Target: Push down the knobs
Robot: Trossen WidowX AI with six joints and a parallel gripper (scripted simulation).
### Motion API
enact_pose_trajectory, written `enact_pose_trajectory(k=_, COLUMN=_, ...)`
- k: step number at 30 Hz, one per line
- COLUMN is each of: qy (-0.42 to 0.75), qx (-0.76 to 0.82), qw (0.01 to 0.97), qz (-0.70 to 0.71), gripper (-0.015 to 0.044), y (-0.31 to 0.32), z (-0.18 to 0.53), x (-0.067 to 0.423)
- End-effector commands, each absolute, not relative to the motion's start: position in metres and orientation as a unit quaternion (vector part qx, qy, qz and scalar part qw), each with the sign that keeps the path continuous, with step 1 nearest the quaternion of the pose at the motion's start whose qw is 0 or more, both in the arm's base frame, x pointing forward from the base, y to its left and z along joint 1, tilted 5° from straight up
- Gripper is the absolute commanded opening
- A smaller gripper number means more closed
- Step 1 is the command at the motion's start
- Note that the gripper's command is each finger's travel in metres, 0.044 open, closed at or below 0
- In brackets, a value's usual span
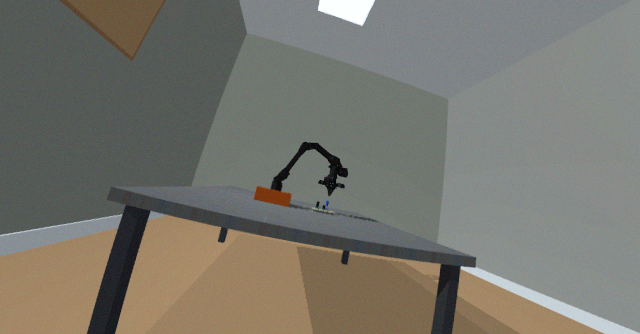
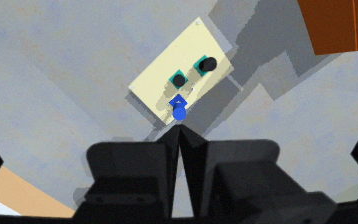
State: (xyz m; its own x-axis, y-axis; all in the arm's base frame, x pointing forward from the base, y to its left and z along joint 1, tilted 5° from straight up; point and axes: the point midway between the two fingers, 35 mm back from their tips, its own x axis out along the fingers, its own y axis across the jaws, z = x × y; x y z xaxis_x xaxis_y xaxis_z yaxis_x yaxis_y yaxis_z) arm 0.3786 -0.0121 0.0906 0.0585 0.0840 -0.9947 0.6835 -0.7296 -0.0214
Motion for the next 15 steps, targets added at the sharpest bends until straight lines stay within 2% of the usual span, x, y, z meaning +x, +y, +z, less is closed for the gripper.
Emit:
enact_pose_trajectory(k=1, qy=0.278, qx=0.684, qw=0.236, qz=-0.632, gripper=0.0000, y=-0.012, z=0.080, x=0.377)
enact_pose_trajectory(k=15, qy=0.278, qx=0.684, qw=0.236, qz=-0.632, gripper=0.0000, y=-0.010, z=0.065, x=0.378)
